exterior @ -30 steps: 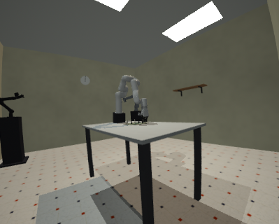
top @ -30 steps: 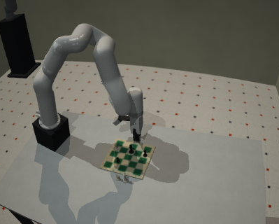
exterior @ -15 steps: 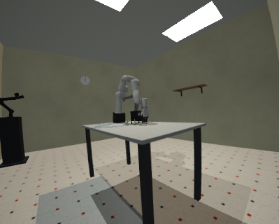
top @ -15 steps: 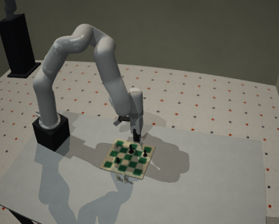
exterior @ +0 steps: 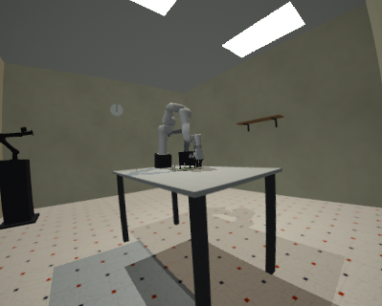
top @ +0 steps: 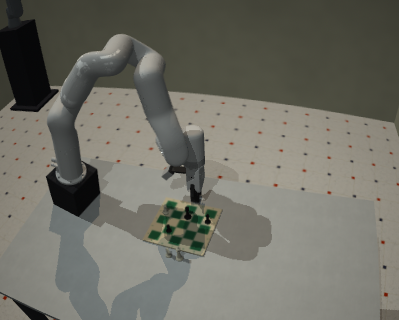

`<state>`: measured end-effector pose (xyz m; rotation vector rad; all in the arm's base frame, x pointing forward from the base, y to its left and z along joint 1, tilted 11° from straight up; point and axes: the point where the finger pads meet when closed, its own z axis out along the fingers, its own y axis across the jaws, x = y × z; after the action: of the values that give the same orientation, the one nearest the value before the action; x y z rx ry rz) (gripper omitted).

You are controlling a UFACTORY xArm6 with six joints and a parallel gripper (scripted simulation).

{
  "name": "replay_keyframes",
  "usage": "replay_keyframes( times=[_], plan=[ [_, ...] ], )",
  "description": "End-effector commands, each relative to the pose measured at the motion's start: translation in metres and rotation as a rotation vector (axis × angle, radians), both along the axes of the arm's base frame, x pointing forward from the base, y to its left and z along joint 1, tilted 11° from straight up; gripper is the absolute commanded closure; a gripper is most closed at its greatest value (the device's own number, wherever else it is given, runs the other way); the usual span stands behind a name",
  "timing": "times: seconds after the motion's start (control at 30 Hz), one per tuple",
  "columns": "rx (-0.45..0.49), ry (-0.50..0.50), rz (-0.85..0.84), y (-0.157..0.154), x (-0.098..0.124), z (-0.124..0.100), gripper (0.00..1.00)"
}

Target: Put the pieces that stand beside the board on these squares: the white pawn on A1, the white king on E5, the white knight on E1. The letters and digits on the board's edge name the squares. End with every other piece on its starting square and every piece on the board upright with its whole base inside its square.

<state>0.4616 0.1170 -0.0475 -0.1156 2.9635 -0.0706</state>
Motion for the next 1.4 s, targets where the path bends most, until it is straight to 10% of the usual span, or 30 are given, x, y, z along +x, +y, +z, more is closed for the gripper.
replay_keyframes(
  times=[0.0,0.23,0.27,1.37],
  plan=[
    [0.001,-0.003,0.000,0.0004,0.0013,0.0013,0.66],
    [0.001,-0.003,0.000,0.0004,0.0013,0.0013,0.66],
    [0.001,-0.003,0.000,0.0004,0.0013,0.0013,1.00],
    [0.001,-0.003,0.000,0.0004,0.0013,0.0013,1.00]
  ],
)
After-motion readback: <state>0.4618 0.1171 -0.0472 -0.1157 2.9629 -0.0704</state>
